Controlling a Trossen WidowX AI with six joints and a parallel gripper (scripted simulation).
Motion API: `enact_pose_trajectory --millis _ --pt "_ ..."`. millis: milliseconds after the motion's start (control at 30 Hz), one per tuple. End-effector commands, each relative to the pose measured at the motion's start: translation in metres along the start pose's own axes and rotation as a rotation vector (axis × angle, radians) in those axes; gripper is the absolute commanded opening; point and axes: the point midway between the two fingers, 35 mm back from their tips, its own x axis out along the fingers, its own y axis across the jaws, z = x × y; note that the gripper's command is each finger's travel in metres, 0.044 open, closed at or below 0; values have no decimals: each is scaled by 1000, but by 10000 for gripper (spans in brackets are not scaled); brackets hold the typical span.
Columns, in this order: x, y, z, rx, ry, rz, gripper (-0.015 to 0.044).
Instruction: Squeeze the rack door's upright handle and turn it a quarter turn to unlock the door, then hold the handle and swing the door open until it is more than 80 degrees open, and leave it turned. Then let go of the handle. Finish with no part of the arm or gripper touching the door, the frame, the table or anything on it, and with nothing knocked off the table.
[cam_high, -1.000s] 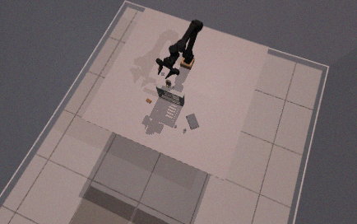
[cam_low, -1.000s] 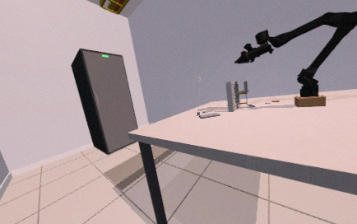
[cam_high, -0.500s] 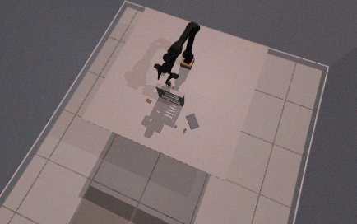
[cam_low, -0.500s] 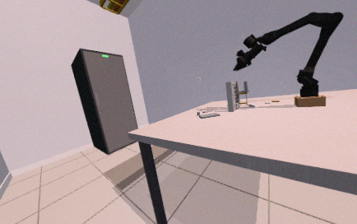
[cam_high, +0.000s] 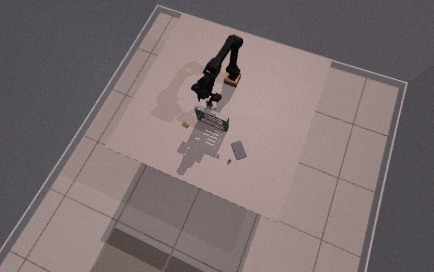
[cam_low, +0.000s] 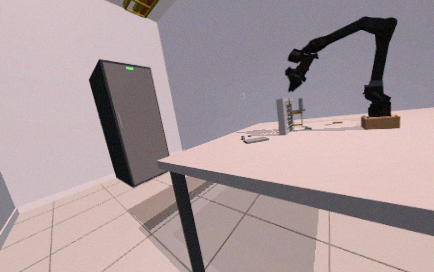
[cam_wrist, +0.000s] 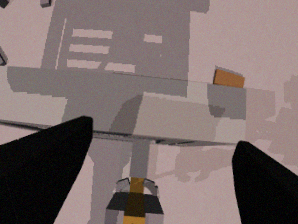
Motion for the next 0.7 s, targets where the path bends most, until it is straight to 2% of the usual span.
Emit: enact_pose_trajectory --millis 0,567,667 --pt "5 1 -7 -13 110 7 297" --pt "2 5 -41 -49 549 53 297" --pt "1 5 -44 -52 588 58 297"
